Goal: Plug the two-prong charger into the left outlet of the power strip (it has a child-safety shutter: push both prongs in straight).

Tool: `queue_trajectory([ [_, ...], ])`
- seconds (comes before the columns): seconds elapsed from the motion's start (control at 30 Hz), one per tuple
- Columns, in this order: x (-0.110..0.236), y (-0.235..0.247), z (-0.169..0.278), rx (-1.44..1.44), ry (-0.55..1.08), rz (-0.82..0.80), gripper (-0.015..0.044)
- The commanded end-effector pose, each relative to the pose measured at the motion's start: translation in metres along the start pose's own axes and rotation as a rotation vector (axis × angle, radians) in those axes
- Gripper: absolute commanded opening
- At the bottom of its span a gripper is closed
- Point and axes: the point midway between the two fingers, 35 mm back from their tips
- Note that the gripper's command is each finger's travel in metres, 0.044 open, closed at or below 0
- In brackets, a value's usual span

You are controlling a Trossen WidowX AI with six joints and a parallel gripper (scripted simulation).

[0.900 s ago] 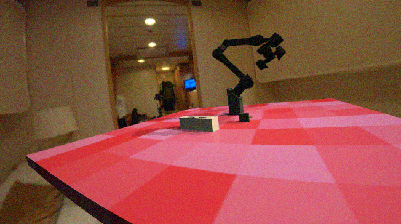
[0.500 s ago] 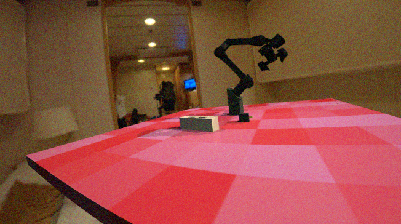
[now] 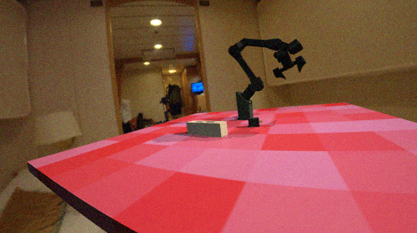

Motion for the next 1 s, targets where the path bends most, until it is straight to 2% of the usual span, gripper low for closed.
queue_trajectory([
  [0.0, -0.005, -0.001, 0.014, -0.029, 0.043, -0.015, 0.044],
  [0.97, -0.01, 0.006, 0.123, -0.275, 0.373, -0.079, 0.044],
])
Point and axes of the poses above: the point midway between the two fingers, 35 mm back from their tips, its own x axis back along the fingers, its own y axis across the jaws, z = x × y, and after that the axes turned 3 degrees about x, right-handed
